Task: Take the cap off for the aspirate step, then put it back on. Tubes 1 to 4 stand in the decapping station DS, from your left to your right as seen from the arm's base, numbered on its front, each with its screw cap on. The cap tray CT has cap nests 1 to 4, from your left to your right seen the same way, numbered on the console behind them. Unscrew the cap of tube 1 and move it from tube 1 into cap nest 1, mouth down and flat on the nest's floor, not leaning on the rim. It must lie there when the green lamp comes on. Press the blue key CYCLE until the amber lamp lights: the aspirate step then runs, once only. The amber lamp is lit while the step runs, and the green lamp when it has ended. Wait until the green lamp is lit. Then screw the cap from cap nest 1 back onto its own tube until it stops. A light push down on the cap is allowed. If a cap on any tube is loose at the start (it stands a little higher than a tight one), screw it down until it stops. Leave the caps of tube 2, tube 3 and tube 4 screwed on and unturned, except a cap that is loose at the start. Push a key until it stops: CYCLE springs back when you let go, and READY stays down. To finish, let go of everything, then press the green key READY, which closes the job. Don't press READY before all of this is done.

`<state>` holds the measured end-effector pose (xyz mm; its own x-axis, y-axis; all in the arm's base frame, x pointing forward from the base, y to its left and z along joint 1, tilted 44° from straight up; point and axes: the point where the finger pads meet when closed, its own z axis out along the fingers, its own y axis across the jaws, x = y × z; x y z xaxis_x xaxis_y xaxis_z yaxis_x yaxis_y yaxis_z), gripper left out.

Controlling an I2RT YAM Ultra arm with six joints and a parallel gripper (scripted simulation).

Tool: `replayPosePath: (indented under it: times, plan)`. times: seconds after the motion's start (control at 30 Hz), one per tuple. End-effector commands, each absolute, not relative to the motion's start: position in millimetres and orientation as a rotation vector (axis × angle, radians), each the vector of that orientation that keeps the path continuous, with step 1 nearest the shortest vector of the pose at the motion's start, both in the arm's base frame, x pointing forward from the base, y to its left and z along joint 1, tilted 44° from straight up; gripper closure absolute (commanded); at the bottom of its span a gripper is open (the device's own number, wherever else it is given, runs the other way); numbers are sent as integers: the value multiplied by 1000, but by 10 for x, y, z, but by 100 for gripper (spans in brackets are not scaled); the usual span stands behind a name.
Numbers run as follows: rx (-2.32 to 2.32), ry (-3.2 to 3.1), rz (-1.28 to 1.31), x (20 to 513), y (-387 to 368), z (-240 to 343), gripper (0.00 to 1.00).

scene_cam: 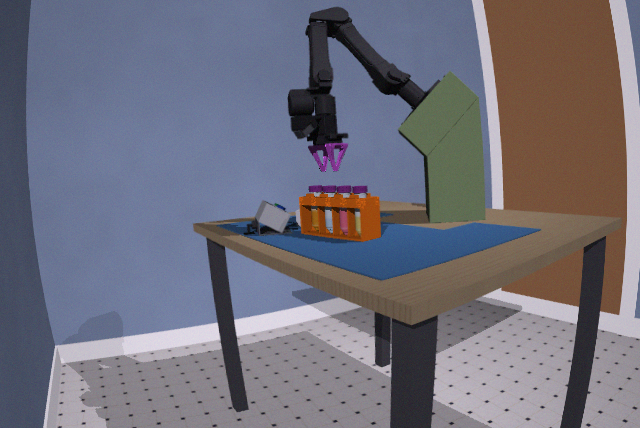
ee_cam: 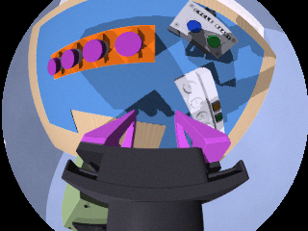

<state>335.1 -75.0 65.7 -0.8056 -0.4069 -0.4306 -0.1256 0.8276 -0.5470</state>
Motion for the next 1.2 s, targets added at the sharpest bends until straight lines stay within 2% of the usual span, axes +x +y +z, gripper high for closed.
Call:
replayPosePath:
  times: [0.0,0.1,1.17]
  plan:
    - [-223,2450,-633,3385,-646,654,51]
    - [64,2428,-528,3436,-414,569,51]
    - [1448,1871,74,3685,746,148,51]
